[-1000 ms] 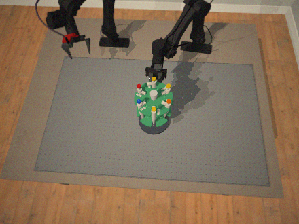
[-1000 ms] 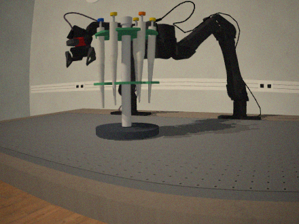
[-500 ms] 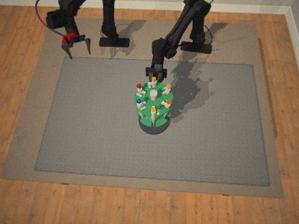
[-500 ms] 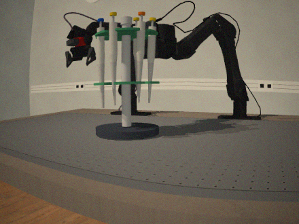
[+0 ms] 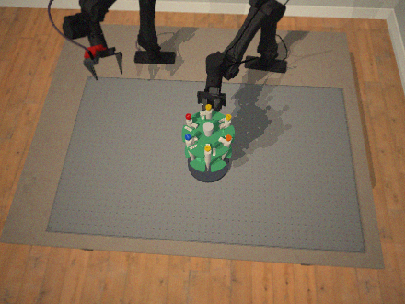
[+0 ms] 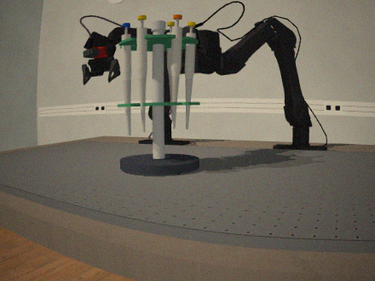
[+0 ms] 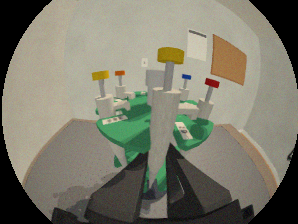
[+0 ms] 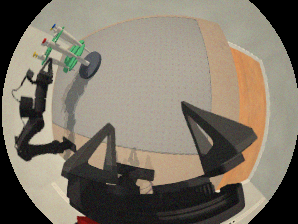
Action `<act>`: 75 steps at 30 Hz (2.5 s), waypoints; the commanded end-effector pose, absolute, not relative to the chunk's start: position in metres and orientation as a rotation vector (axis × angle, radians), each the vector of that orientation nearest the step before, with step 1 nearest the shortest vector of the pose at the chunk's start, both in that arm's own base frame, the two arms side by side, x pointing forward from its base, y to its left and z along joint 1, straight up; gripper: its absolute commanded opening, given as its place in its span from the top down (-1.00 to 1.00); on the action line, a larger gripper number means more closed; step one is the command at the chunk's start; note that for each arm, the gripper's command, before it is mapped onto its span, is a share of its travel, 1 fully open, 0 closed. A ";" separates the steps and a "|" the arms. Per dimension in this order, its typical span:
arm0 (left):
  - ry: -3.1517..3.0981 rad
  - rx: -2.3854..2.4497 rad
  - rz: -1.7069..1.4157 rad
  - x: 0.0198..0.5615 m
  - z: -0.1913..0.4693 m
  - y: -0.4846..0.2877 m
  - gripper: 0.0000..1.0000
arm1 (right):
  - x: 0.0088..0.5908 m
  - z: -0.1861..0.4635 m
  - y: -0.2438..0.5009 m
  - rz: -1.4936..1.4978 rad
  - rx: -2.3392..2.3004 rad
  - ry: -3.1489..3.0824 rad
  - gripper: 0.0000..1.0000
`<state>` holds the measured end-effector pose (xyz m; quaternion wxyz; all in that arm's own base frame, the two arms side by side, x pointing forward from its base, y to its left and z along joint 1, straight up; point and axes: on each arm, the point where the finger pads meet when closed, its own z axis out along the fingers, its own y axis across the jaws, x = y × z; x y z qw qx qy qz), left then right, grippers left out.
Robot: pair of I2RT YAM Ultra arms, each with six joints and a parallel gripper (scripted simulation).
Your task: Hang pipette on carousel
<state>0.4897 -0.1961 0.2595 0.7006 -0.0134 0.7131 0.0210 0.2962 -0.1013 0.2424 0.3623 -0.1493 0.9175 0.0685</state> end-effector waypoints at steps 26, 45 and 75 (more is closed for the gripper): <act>1.518 -0.235 0.175 0.490 0.293 -0.188 0.77 | 0.300 0.253 -0.103 0.156 -0.402 2.321 -1.00; 1.518 -0.235 0.175 0.490 0.293 -0.188 0.77 | 0.300 0.253 -0.103 0.156 -0.402 2.321 -1.00; 1.541 -0.341 0.333 0.491 0.272 -0.201 0.77 | 0.300 0.253 -0.103 0.156 -0.402 2.321 -1.00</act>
